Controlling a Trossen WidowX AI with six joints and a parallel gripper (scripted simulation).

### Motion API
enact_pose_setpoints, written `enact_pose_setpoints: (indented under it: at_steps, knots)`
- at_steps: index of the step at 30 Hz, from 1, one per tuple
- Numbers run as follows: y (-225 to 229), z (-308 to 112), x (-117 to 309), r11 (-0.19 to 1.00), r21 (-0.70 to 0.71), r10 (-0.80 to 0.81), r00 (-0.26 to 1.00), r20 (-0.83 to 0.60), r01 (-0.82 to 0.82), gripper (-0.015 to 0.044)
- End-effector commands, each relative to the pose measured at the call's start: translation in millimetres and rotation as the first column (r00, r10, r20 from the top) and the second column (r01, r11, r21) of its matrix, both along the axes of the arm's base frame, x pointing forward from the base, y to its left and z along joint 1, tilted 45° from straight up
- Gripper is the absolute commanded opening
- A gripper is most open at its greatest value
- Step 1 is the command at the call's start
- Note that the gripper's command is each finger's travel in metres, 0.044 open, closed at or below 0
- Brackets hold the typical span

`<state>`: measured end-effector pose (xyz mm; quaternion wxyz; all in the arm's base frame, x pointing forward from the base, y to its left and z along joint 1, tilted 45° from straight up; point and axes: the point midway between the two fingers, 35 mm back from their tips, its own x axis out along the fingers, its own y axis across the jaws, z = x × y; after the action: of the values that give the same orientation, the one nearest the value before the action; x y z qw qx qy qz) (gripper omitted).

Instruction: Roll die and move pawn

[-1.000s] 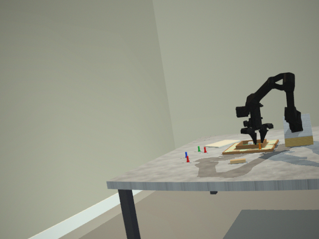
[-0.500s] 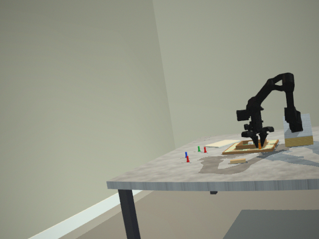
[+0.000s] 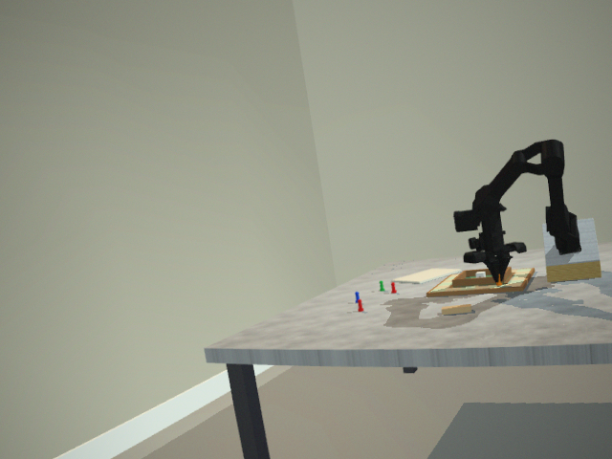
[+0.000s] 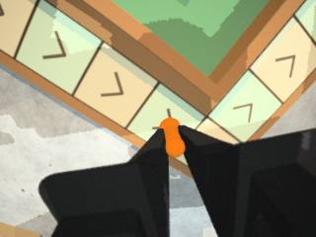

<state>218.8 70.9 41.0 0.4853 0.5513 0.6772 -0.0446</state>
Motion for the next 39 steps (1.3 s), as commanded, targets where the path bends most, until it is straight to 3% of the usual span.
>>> enact_pose_setpoints:
  at_steps: [1, 25, 39]
  knots:
    - [-11.4, 7.8, 3.5, 1.0, -0.009, -0.003, 1.0, 0.006, 0.003, 0.0]
    - [-89.3, 83.6, -12.0, 1.0, -0.004, 0.004, 1.0, 0.006, -0.004, 0.0]
    - [-81.7, 58.0, -21.0, 0.946, -0.092, 0.323, 0.896, 0.306, -0.309, 0.0]
